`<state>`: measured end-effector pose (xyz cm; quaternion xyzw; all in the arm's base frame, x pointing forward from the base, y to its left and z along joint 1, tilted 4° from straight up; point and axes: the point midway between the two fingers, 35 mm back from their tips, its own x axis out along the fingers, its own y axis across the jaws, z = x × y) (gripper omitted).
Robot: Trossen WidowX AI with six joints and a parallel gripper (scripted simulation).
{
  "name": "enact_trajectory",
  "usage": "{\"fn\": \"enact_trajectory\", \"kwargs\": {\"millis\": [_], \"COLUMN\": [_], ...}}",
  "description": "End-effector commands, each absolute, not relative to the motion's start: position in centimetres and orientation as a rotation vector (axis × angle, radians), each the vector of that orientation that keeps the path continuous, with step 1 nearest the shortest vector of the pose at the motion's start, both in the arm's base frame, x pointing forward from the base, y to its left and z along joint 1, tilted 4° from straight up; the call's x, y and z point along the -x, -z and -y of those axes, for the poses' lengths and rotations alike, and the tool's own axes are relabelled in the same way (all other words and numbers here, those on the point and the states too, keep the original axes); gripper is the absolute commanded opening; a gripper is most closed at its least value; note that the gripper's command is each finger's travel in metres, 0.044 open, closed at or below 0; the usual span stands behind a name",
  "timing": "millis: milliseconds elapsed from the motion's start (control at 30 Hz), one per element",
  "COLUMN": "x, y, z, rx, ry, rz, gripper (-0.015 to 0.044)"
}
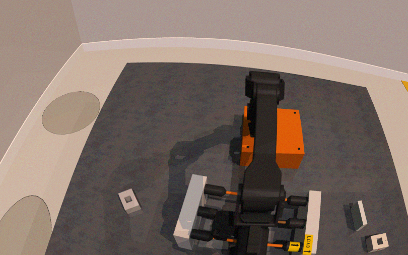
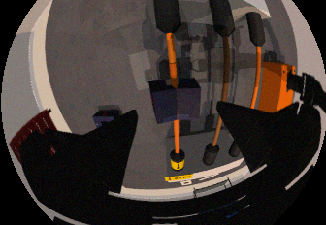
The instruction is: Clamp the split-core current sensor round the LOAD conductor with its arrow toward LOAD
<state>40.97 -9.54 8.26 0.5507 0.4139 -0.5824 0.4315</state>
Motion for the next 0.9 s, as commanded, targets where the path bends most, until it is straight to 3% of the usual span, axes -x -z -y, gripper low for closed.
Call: {"fn": "enact_trajectory", "kwargs": {"millis": [0,200,867], "x": [-40.9,-40.9,-40.8], "y": [-8.3,-4.3,-2.0], "z": [9.5,9.7,9.8], "rx": [-1.372,-1.366,-1.365], "ry": [1.453,1.462,1.463], "rz": [-1.033,-1.038,-1.039], "gripper": [0.0440,0.0440,0.0440]}}
